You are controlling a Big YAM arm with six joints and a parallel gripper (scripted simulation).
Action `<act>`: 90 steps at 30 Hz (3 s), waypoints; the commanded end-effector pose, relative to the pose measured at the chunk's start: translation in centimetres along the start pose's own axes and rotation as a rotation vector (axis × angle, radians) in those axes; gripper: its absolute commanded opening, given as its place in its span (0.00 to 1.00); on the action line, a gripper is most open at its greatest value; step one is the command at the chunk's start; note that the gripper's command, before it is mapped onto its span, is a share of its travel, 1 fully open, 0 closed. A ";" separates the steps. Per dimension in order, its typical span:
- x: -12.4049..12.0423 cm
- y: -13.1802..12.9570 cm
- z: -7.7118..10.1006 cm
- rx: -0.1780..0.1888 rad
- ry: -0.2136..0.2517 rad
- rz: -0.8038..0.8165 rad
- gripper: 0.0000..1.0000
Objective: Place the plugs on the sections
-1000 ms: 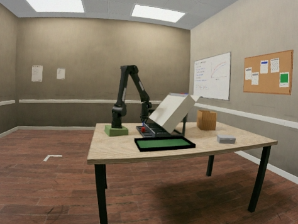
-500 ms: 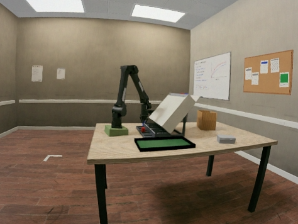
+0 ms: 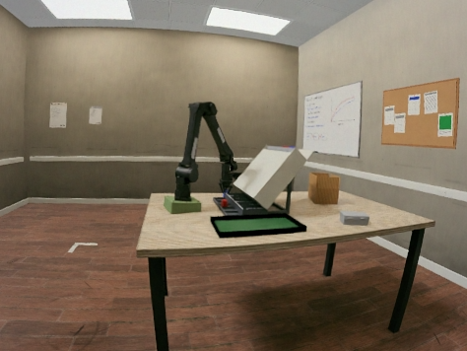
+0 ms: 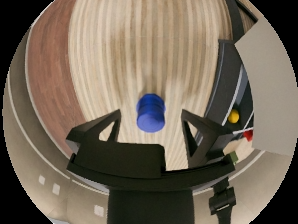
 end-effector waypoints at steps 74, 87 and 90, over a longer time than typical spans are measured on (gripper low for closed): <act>1.7 1.1 1.1 0.023 -0.018 0.003 0.87; 0.7 0.6 0.7 0.018 -0.012 0.005 0.00; 0.7 0.6 0.7 0.018 -0.012 0.005 0.00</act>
Point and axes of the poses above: the point where the finger pads meet when closed, its own z axis back along the fingers, its own y axis across the jaws, x = y × z, the point moved 4 cm from there along z, back along the fingers, and after that the axes turned 15 degrees about -z, right-handed, at the moved point
